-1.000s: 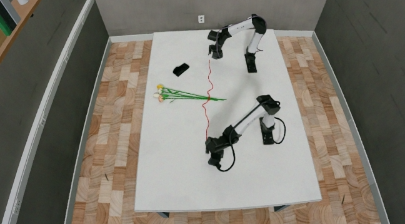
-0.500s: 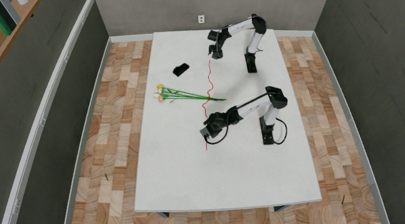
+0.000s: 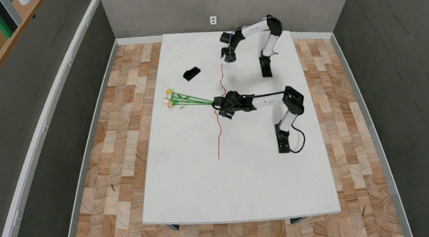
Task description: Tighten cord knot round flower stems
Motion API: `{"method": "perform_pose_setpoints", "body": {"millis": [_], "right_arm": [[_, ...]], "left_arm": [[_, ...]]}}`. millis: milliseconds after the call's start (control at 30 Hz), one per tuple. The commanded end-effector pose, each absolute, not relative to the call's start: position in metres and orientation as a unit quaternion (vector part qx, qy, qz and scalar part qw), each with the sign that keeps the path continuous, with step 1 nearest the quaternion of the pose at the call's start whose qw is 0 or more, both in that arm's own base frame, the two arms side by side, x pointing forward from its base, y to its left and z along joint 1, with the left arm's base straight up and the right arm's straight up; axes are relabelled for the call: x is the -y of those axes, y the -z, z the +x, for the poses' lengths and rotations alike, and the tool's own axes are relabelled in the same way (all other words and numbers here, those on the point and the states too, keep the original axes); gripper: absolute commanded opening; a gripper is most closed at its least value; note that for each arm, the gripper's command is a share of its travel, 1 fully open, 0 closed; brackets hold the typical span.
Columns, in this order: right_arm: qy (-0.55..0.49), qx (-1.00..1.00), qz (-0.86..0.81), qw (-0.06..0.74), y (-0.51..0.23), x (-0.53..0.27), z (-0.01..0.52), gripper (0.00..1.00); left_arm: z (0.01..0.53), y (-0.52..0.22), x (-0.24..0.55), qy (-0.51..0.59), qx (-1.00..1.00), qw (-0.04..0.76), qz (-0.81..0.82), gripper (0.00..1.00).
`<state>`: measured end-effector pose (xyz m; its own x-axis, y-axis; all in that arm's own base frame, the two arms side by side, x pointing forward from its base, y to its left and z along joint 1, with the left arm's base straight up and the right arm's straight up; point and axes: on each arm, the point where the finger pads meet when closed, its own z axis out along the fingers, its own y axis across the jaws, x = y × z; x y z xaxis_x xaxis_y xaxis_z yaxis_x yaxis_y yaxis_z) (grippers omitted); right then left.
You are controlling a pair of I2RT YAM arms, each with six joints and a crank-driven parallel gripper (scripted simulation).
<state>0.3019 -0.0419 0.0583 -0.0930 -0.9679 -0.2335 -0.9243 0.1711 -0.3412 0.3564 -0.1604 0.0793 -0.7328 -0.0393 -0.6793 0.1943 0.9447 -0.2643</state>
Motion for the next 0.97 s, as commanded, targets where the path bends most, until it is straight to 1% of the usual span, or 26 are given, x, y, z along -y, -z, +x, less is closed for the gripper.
{"method": "perform_pose_setpoints", "body": {"millis": [0,167,300,933], "right_arm": [[0.060,-0.733,-0.643,0.212,-0.067,0.042,0.308,0.69],[0.060,-0.733,-0.643,0.212,-0.067,0.042,0.308,0.69],[0.060,-0.733,-0.643,0.212,-0.067,0.042,0.308,0.69],[0.060,-0.733,-0.643,0.212,-0.067,0.042,0.308,0.69]], "left_arm": [[0.368,-0.092,0.195,0.135,-0.891,0.405,0.155,0.69],[0.362,-0.092,0.236,0.128,-0.869,0.411,0.245,0.69],[0.357,-0.091,0.253,0.125,-0.861,0.406,0.279,0.69],[0.355,-0.098,0.262,0.135,-0.856,0.412,0.283,0.69]]}}
